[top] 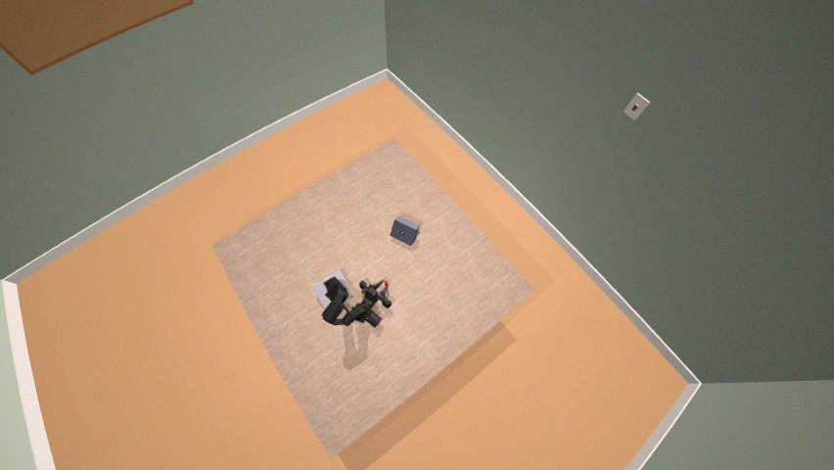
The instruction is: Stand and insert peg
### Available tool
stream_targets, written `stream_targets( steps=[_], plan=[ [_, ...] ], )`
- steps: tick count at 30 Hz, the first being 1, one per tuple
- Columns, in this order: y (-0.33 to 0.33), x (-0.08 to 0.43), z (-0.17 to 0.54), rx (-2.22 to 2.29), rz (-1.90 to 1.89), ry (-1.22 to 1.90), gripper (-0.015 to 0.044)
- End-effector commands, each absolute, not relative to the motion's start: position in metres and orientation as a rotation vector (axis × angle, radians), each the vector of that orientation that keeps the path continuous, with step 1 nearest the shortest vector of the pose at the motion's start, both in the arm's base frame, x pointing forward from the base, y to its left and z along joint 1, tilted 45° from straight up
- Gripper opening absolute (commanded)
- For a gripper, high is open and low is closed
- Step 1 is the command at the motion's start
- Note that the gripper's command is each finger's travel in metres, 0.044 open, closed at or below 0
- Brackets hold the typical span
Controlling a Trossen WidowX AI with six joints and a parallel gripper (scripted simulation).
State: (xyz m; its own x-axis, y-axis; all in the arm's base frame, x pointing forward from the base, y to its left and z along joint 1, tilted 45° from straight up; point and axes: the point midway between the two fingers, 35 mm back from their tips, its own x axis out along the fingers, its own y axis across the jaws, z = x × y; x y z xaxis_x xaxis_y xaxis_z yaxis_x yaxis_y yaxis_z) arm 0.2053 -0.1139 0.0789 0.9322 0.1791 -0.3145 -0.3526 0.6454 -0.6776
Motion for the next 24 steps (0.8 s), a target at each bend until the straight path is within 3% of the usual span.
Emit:
stream_targets(
  steps=[1,11,22,24],
  plan=[
    [-0.1138,0.2054,0.0788,-0.816,0.306,0.228,0.013],
    [-0.1138,0.2054,0.0788,-0.816,0.306,0.228,0.013],
    [-0.1138,0.2054,0.0788,-0.816,0.306,0.228,0.0419],
    [-0.1138,0.2054,0.0788,-0.816,0.306,0.228,0.044]
  ],
)
